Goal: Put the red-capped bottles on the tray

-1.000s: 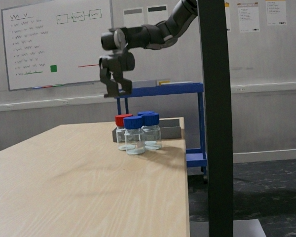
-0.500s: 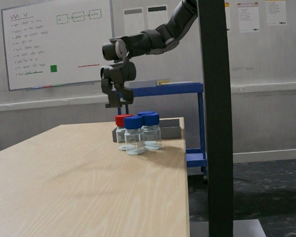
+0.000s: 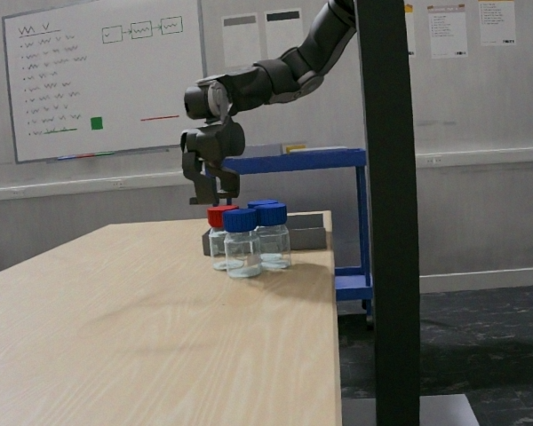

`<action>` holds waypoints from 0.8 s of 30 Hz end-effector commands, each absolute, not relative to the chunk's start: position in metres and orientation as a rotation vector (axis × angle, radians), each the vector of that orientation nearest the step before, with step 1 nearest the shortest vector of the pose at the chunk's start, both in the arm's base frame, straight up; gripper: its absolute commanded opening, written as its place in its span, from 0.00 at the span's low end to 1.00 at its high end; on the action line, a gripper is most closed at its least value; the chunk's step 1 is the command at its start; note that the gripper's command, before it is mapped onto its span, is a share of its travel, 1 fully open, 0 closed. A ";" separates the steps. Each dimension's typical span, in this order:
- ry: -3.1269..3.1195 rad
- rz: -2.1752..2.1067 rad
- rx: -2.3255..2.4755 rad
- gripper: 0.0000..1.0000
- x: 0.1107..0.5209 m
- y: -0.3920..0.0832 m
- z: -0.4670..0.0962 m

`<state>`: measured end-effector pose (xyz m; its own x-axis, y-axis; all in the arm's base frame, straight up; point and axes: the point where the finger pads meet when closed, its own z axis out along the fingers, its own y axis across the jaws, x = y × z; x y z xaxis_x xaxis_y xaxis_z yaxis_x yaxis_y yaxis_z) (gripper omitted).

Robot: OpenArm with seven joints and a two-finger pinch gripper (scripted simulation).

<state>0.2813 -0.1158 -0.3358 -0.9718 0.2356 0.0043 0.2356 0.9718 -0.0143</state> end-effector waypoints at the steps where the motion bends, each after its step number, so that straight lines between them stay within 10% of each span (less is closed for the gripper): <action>1: -3.116 0.017 -0.372 0.42 0.282 -0.115 -0.337; 24: -3.119 0.009 -0.366 0.42 0.283 -0.115 -0.363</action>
